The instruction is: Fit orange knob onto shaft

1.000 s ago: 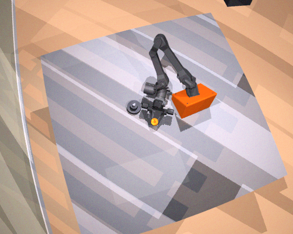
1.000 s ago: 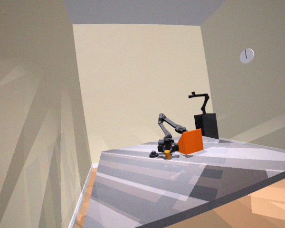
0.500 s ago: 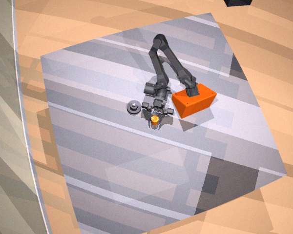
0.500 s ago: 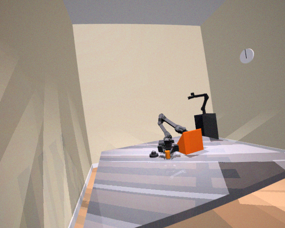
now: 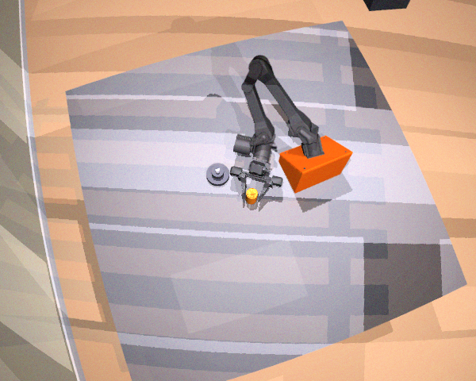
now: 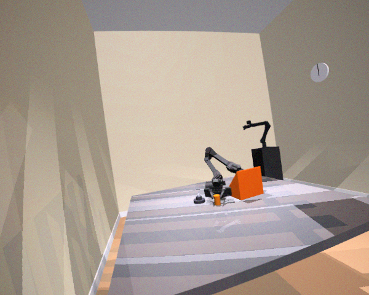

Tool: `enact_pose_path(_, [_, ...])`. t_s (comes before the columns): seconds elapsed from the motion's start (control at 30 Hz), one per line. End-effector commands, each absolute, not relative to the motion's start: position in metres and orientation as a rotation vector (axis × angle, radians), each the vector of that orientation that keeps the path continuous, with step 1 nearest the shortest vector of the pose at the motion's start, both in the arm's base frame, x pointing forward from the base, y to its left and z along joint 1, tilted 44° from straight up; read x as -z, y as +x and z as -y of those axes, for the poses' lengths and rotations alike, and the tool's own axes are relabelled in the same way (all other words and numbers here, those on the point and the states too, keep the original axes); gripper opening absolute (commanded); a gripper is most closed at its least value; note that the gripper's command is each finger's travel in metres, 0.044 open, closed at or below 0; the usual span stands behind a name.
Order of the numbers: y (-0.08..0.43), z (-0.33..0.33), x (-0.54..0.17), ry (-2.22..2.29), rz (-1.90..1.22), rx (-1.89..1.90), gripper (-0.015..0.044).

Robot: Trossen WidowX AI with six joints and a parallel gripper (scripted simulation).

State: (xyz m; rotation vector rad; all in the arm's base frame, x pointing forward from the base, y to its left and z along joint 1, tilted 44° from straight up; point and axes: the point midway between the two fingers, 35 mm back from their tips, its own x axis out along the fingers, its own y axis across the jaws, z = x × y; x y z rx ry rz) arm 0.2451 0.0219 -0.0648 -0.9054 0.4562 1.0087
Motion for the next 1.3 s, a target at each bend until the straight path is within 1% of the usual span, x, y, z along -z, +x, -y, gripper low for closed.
enact_pose_path(0.0, [0.245,-0.022,0.064,-0.905,-0.452,-1.01,0.026])
enact_pose_path(0.07, [0.245,-0.022,0.064,-0.905,-0.452,-1.01,0.026])
enact_pose_path(0.3, [0.245,-0.022,0.064,-0.905,-0.452,-1.01,0.044])
enact_pose_path(0.57, [0.245,-0.023,0.063,-0.905,-0.452,-1.01,0.044])
enact_pose_path(0.9, [0.235,-0.073,0.01,-0.906,-0.454,-1.008,0.044])
enact_pose_path(1.07, [0.233,-0.077,0.008,-0.899,-0.468,-1.009,0.044])
enact_pose_path(1.13, [0.235,-0.079,0.017,-0.864,-0.601,-1.014,0.044])
enact_pose_path(1.27, [0.233,-0.085,0.038,-0.833,-1.003,-0.965,0.044])
